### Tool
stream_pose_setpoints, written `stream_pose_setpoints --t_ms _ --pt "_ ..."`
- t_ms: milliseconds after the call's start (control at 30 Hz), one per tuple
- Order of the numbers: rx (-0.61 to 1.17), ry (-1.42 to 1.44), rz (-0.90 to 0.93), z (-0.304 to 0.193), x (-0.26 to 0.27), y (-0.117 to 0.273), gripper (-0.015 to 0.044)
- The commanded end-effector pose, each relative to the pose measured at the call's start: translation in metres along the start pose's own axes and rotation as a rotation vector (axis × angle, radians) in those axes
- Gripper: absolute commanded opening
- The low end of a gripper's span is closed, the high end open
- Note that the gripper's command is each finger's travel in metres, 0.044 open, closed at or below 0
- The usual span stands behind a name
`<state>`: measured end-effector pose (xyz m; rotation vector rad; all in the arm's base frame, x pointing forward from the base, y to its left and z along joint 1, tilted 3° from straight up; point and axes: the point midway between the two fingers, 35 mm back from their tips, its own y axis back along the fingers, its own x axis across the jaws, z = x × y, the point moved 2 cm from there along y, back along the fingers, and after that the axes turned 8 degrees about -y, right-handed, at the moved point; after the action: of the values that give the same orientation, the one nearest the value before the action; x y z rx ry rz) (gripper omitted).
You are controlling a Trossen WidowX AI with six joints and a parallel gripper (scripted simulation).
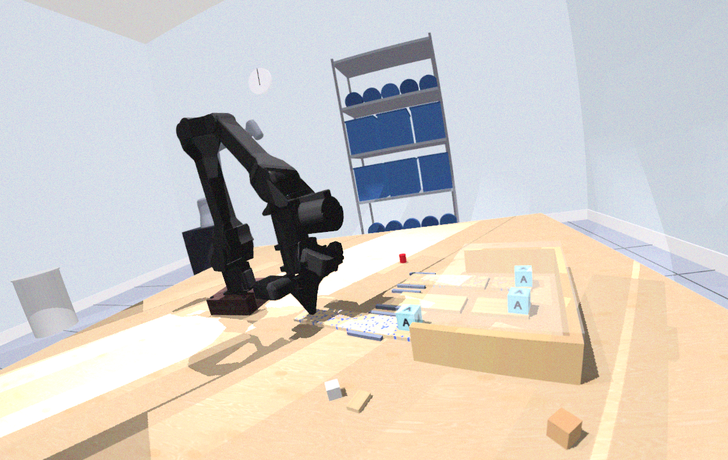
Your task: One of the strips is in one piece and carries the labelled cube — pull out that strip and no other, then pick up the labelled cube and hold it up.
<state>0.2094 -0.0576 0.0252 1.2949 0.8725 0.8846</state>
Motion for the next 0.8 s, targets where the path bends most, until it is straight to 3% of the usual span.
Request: stream_pose_setpoints --t_ms 0,767 --pt "0.032 -0.003 -0.003 -0.0156 -0.002 -0.0048 0.0" --pt "0.032 -0.003 -0.003 -0.0196 -0.0025 -0.0047 0.0"
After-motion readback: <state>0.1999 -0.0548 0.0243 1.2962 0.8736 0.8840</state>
